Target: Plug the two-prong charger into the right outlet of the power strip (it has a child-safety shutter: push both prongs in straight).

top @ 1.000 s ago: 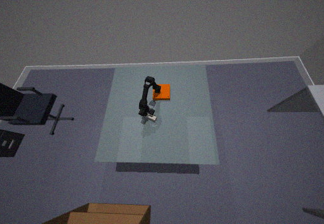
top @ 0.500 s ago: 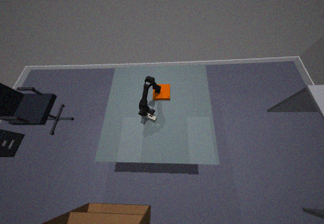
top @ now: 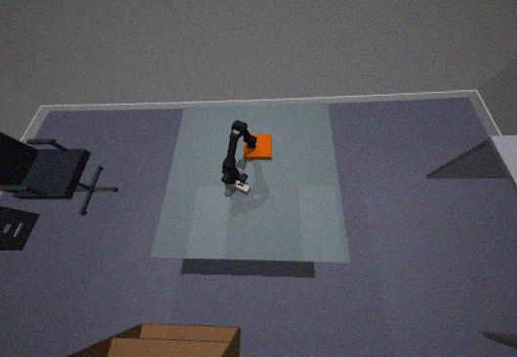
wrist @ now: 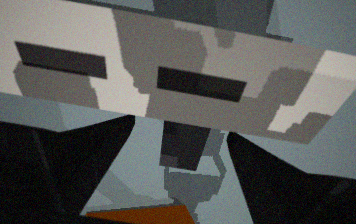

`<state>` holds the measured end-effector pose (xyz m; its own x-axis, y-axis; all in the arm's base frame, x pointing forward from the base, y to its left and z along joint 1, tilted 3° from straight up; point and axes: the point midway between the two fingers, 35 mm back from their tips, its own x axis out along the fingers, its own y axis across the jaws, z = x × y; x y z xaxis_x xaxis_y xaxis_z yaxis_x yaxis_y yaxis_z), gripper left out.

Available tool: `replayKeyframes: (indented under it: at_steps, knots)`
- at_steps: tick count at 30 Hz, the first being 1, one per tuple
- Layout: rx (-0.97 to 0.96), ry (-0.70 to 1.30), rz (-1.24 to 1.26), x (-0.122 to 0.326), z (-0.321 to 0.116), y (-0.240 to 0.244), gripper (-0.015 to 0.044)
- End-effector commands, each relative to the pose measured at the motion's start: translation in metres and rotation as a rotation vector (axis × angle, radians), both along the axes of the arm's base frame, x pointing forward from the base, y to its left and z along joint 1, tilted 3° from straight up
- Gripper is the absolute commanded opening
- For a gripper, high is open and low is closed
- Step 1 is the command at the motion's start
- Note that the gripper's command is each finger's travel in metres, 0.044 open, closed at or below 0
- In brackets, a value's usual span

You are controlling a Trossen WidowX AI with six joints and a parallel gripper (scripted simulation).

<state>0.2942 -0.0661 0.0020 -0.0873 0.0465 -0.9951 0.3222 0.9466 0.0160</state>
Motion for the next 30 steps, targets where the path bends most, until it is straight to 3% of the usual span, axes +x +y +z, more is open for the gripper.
replayKeyframes:
  at_steps: [1,30]
  knots:
    - [-0.003,-0.007,-0.001,-0.002,0.001,0.0,0.044]
    - [-0.006,-0.015,-0.001,-0.018,0.002,0.006,0.044]
